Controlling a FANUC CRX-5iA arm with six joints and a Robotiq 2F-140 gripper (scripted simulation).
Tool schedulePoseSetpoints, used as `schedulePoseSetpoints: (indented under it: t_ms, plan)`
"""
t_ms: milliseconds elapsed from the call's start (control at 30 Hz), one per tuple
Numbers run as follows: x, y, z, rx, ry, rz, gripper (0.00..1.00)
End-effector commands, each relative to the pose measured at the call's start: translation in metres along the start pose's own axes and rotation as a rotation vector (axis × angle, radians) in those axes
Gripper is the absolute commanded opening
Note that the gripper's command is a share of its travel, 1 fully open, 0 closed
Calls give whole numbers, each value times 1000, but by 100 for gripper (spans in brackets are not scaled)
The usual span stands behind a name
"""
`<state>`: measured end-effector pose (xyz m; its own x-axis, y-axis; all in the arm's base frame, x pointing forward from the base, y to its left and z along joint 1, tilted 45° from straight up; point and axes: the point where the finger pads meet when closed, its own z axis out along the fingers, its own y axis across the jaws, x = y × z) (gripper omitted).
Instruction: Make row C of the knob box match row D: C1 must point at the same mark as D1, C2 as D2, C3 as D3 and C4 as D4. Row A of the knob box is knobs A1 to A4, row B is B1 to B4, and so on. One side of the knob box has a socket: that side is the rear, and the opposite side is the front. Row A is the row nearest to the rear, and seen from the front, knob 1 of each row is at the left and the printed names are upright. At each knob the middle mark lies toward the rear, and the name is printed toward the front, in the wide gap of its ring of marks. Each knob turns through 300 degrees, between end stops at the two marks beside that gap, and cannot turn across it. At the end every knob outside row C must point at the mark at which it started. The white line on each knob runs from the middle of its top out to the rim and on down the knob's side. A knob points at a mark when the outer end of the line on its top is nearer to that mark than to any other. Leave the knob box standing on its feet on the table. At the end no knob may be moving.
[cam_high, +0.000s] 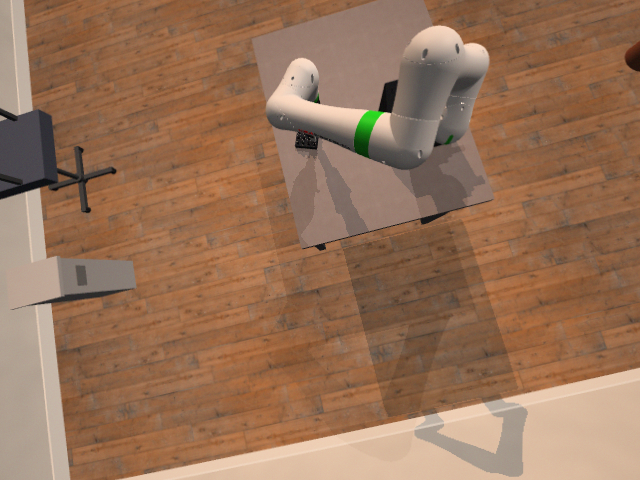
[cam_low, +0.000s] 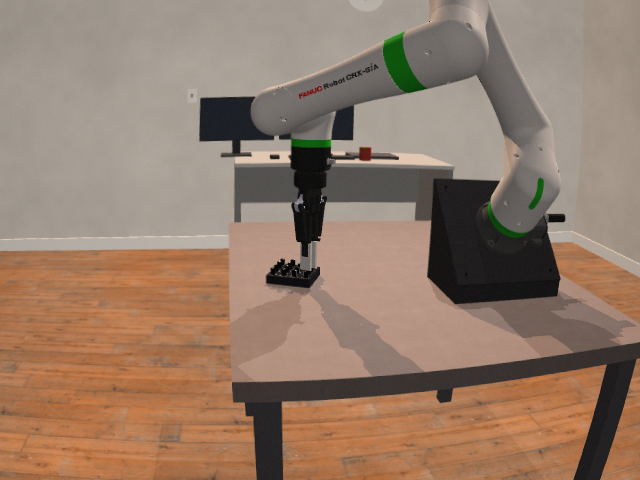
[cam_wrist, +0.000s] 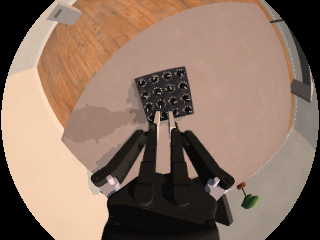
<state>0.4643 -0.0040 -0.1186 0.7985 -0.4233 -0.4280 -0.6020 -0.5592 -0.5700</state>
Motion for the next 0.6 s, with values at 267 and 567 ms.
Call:
schedulePoseSetpoints:
  t_ms: [267, 567]
  plan:
    - [0, 0, -23, 0, 0, 0, 12]
    - [0, 0, -31, 0, 0, 0, 12]
